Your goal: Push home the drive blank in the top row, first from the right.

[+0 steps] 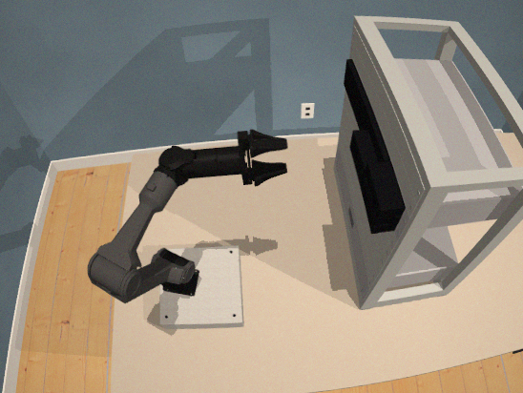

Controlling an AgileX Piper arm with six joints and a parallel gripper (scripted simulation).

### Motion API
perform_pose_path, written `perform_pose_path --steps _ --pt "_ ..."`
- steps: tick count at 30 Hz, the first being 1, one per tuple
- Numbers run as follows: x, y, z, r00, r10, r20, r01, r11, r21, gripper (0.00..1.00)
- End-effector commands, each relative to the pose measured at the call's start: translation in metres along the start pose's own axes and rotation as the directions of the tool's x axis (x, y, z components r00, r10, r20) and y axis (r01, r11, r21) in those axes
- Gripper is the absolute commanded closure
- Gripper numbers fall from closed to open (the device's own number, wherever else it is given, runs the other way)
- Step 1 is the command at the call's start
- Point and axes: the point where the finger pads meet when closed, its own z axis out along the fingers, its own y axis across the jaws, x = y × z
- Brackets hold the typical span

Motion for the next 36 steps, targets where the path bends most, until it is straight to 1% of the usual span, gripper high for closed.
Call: perform_pose_path --steps 1,21,22,36 --pt "0.0004 -0.0008 0.0002 1.0 0.002 -0.001 -0.002 1.0 0.001 0.0" --pt "0.0004 -0.0008 0.0002 1.0 0.002 -0.001 -0.002 1.0 0.001 0.0" --pt "0.0004 -0.0008 0.0002 1.0 0.002 -0.001 -0.002 1.0 0.001 1.0" --pt "0.0004 -0.0008 0.0002 1.0 0.002 -0.001 -0.002 1.0 0.001 1.0"
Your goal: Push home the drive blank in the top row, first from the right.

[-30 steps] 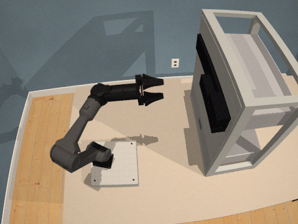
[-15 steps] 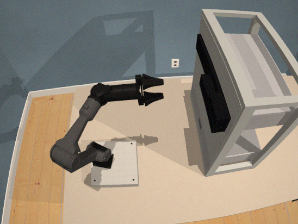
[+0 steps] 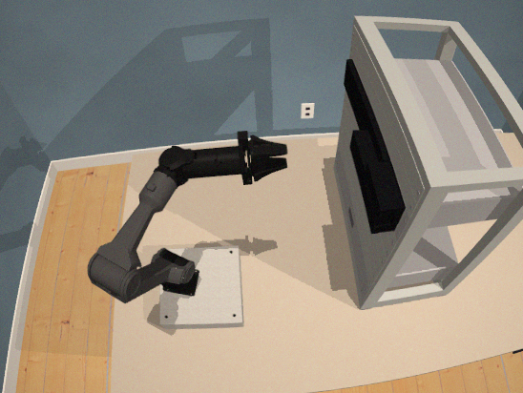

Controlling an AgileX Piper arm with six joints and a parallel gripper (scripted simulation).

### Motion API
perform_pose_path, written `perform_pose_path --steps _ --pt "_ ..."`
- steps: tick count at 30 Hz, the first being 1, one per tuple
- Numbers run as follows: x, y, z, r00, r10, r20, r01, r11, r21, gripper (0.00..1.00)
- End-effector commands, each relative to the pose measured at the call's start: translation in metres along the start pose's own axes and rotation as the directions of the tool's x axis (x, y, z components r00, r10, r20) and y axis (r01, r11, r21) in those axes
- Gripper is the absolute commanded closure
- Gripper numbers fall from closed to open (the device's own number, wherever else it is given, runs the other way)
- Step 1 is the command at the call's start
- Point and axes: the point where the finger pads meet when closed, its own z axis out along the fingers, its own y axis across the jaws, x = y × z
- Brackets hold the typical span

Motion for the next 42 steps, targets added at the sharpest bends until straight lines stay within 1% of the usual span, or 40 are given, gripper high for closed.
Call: perform_pose_path --steps 1,29,42 --pt "0.0004 -0.0008 0.0002 1.0 0.002 -0.001 -0.002 1.0 0.001 1.0" --pt "0.0005 -0.0005 0.0003 1.0 0.004 -0.002 -0.004 1.0 -0.001 1.0" --pt "0.0028 0.0048 0.0018 0.999 0.042 -0.005 -0.042 0.999 -0.026 1.0"
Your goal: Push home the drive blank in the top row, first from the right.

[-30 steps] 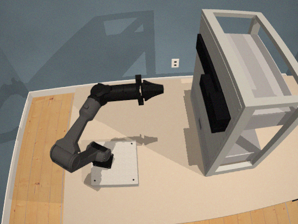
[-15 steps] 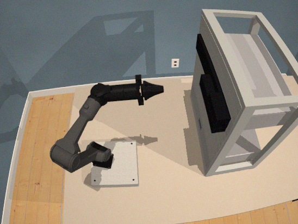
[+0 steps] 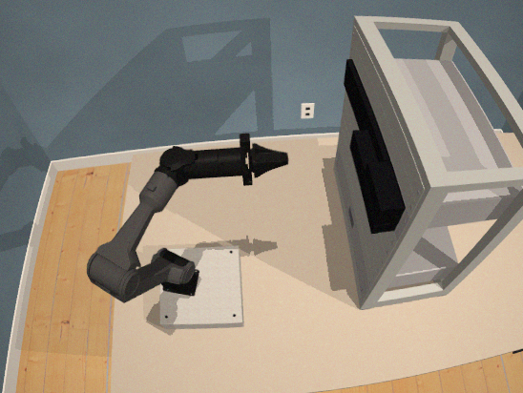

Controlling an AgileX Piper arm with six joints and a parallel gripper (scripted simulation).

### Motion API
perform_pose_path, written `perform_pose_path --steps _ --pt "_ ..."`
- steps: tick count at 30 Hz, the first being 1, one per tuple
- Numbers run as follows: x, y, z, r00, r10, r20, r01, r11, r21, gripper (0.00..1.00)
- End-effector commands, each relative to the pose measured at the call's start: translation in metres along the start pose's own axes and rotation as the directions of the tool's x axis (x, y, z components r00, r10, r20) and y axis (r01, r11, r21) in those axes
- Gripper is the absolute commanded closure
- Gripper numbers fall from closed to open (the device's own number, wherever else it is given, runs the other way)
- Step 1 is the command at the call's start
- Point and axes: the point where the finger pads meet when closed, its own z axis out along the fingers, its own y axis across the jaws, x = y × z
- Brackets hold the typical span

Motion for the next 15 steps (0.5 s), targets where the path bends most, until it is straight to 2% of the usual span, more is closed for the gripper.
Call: perform_pose_path --steps 1,15 --pt "0.001 -0.001 0.0 1.0 0.012 -0.001 -0.012 1.0 -0.003 1.0" --pt "0.007 0.014 0.004 0.992 0.124 -0.017 -0.125 0.989 -0.072 1.0"
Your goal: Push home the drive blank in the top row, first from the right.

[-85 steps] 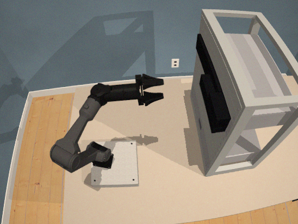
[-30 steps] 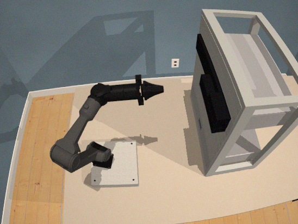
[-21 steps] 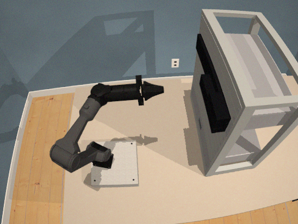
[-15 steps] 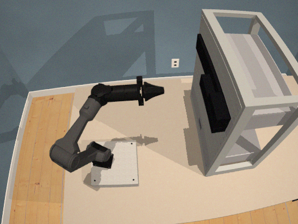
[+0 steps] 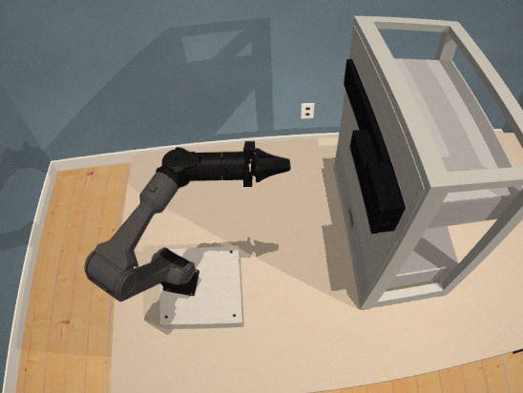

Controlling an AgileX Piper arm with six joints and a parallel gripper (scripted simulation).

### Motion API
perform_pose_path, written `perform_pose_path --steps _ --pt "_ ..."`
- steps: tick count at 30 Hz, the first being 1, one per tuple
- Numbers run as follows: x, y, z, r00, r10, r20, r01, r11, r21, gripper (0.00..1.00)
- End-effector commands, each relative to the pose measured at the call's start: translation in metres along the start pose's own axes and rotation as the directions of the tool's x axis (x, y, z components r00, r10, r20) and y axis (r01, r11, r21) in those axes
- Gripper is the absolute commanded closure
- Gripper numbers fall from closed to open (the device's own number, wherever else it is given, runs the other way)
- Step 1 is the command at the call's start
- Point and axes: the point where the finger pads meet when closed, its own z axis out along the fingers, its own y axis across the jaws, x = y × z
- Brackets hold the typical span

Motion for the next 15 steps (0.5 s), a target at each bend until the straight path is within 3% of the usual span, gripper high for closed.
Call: perform_pose_path --steps 1,15 --pt "0.003 0.001 0.0 0.999 0.035 -0.002 -0.035 0.999 -0.013 1.0" --pt "0.013 0.02 0.005 0.972 0.234 -0.04 -0.237 0.965 -0.111 1.0"
